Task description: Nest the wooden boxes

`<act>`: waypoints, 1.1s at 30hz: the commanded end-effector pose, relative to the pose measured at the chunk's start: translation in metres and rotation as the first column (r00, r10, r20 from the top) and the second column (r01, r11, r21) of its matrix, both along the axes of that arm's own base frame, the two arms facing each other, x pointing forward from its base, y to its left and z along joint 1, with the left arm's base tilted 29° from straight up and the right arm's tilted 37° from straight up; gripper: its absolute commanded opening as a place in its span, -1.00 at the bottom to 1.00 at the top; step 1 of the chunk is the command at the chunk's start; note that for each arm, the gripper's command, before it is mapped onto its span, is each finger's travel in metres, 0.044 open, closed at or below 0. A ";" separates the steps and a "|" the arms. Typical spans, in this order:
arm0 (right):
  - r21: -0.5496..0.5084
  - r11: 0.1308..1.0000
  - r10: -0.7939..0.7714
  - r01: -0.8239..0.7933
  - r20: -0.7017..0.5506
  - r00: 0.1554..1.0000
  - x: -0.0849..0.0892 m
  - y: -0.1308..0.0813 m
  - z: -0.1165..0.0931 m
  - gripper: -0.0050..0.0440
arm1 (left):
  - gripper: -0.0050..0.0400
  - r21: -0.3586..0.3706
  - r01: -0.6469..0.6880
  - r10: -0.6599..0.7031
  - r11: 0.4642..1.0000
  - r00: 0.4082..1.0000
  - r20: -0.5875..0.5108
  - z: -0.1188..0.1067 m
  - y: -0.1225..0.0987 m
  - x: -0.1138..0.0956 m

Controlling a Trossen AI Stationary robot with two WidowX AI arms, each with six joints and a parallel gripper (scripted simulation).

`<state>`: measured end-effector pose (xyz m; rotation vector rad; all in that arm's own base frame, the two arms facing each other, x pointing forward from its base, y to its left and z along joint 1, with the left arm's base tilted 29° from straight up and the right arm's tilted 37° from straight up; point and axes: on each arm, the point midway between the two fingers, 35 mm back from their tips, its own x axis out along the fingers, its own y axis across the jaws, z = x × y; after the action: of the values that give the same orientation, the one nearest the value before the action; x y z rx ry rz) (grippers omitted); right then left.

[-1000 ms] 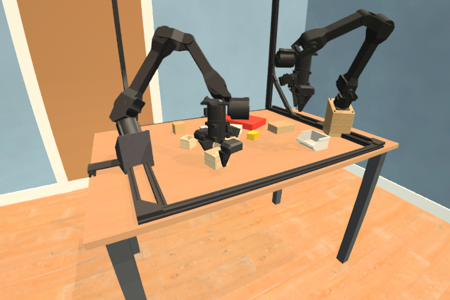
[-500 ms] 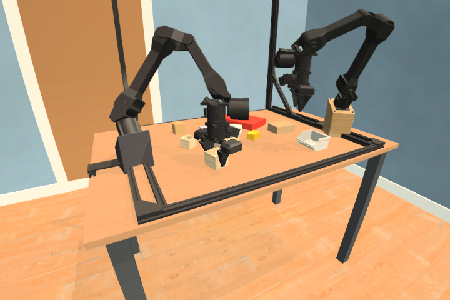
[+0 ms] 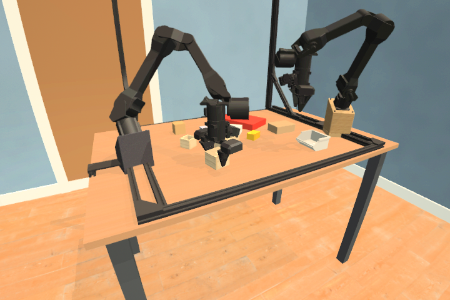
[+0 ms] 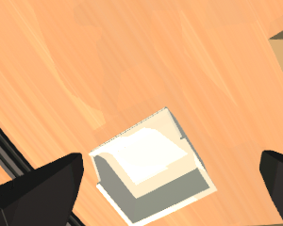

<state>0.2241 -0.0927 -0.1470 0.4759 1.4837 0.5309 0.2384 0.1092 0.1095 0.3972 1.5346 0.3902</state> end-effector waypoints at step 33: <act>0.056 0.972 -0.235 0.229 0.296 0.926 -0.018 -0.011 0.016 -0.80 | 1.00 -0.005 -0.004 0.004 1.000 1.000 0.001 -0.001 -0.001 0.000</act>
<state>0.2082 -0.1034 -0.1340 0.5466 1.1519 0.4199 0.2385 0.1090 0.1096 0.3974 1.5341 0.3900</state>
